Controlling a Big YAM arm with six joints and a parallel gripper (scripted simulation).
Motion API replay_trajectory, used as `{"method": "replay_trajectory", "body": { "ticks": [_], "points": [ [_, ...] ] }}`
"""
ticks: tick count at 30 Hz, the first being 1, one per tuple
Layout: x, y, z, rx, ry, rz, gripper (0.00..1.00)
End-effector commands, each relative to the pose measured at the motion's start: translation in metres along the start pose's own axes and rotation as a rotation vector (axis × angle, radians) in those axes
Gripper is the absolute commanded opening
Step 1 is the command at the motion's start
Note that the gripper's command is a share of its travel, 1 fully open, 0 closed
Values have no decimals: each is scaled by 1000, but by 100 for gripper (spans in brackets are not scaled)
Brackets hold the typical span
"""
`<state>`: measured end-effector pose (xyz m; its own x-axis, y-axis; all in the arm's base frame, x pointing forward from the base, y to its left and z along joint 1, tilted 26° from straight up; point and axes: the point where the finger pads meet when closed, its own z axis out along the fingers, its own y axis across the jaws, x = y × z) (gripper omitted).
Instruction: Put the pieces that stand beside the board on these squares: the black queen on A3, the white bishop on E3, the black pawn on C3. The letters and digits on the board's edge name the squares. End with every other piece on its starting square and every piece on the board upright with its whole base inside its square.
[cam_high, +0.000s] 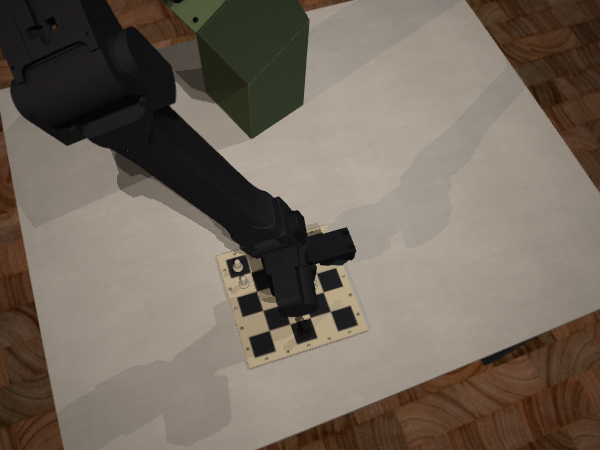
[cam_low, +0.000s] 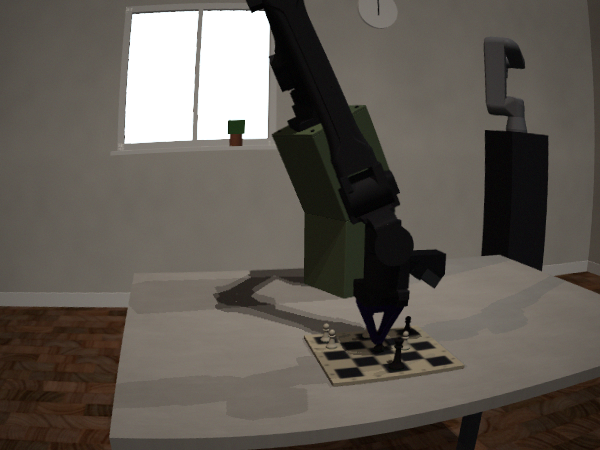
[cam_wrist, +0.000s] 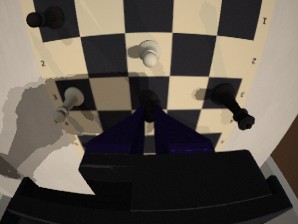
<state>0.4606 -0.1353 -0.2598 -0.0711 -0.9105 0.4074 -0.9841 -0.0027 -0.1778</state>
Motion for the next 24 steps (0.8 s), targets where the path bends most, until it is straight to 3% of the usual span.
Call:
{"method": "replay_trajectory", "body": {
  "ticks": [1, 24],
  "points": [
    [0, 8, 9, -12, -4, -6, 0],
    [-14, 5, 5, -8, -7, -35, 0]
  ]
}}
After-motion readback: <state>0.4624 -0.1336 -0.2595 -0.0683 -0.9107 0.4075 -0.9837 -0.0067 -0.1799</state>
